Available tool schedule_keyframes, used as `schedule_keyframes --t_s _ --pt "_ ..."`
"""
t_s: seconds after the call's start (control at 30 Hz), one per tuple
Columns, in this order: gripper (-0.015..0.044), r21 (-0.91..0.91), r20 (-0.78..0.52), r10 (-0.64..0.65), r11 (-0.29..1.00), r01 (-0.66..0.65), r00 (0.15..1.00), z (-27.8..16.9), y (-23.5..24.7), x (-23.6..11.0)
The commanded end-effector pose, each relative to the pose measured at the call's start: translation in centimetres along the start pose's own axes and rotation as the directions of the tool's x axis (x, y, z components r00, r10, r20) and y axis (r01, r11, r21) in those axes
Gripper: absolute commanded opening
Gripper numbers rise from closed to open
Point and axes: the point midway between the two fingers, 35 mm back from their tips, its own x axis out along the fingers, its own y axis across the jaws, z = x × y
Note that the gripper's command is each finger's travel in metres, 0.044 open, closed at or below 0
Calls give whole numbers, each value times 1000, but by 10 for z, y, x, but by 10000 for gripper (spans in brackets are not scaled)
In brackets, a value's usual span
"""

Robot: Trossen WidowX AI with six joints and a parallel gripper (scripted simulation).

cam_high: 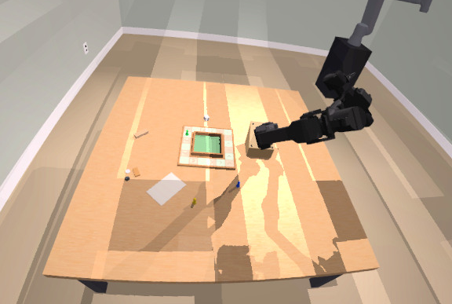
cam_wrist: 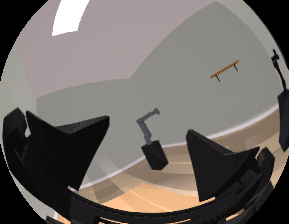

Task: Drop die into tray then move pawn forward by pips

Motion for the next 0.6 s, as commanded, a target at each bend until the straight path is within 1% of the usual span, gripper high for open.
schedule_keyframes --t_s 0.0,0.13,0.33,0.43,0.57 --pt "374 1 -3 5 1000 -5 1000 0 0 1" --pt "275 22 -70 101 995 -99 992 -11 7 31" --pt "275 -19 -210 254 964 -264 944 -38 26 90" --pt "275 -48 -289 336 930 -364 896 -58 45 119" --pt "275 -81 -391 433 863 -499 812 -89 78 151"
